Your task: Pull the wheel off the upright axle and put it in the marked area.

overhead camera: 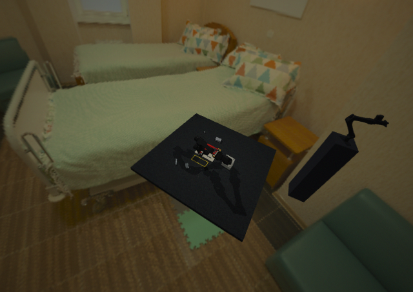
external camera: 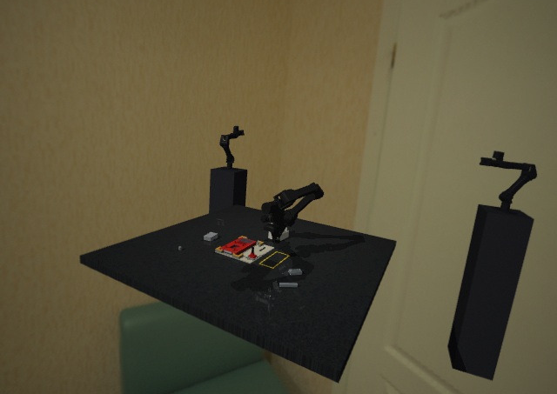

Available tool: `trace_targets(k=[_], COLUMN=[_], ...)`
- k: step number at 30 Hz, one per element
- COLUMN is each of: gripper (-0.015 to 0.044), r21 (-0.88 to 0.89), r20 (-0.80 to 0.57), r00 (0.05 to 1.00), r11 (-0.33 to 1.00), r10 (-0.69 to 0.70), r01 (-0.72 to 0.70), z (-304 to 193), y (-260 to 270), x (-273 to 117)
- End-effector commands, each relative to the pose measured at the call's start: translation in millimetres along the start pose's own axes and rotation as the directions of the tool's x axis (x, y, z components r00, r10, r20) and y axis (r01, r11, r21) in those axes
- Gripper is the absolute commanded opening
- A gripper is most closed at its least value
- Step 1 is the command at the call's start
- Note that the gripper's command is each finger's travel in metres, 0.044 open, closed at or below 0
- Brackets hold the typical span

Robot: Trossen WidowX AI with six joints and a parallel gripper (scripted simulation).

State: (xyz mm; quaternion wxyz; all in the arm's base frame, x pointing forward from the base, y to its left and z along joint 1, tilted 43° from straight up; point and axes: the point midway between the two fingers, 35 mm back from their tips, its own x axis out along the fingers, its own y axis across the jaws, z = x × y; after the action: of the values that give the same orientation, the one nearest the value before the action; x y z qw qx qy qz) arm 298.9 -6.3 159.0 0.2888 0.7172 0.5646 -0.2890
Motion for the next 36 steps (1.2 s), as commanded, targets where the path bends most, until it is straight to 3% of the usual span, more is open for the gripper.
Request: trace_targets(k=[1,8,22,27,36], gripper=[0.0,0.0,0.0,0.0,0.0236], r21=[0.007,0.007,0.006,0.007,0.003], r20=[-0.006,-0.005,-0.009,-0.01,-0.011], r00=[1.0,1.0,1.0,1.0,1.0], r11=[1.0,1.0,1.0,1.0,1.0], r10=[-0.006,-0.006,-0.005,-0.005,-0.007], r01=[0.006,0.006,0.005,0.005,0.007], z=[-1.4,-1.0,-2.6,-2.9,-3.2], y=[-2.0,-1.1,-2.4,-2.9,-2.7], x=[10.2,26.3,98.7,102.0,98.0])
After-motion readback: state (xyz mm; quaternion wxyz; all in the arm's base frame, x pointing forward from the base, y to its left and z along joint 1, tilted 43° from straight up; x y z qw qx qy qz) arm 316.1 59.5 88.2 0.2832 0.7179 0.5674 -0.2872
